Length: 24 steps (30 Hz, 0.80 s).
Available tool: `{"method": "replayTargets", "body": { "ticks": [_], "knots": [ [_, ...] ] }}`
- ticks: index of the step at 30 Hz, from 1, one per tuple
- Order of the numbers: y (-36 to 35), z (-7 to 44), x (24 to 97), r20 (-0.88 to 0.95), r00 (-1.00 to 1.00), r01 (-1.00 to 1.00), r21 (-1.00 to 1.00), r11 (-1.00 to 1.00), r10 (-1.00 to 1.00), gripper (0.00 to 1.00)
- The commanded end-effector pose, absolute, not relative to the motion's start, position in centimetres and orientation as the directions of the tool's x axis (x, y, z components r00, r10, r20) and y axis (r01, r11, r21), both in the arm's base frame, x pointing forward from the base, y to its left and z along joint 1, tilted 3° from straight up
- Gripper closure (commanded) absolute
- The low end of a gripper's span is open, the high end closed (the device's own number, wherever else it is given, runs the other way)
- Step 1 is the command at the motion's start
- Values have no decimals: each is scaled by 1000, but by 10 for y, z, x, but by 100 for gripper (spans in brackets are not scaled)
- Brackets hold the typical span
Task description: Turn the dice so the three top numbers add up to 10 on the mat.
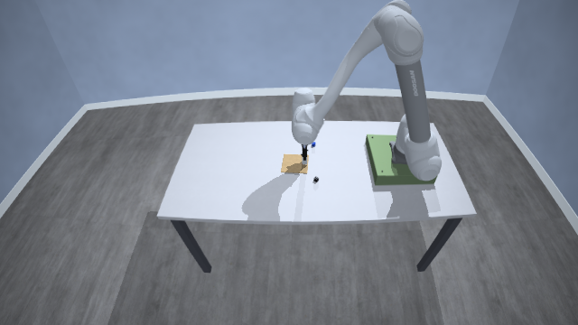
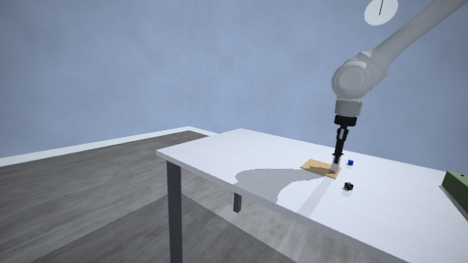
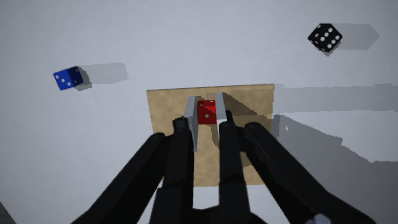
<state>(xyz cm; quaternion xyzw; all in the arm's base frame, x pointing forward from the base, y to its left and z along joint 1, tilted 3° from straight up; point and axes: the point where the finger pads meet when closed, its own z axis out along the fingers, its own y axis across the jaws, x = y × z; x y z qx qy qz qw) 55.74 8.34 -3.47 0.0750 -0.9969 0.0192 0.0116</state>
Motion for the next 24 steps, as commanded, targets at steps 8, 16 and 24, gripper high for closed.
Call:
{"method": "replayTargets", "body": {
  "ticks": [8, 16, 24],
  "knots": [
    [83, -36, 557, 26, -988, -150, -36, 988, -149, 91],
    [83, -38, 557, 26, -988, -150, -36, 988, -149, 91],
    [83, -38, 557, 26, -988, -150, -36, 988, -149, 91]
  ]
}}
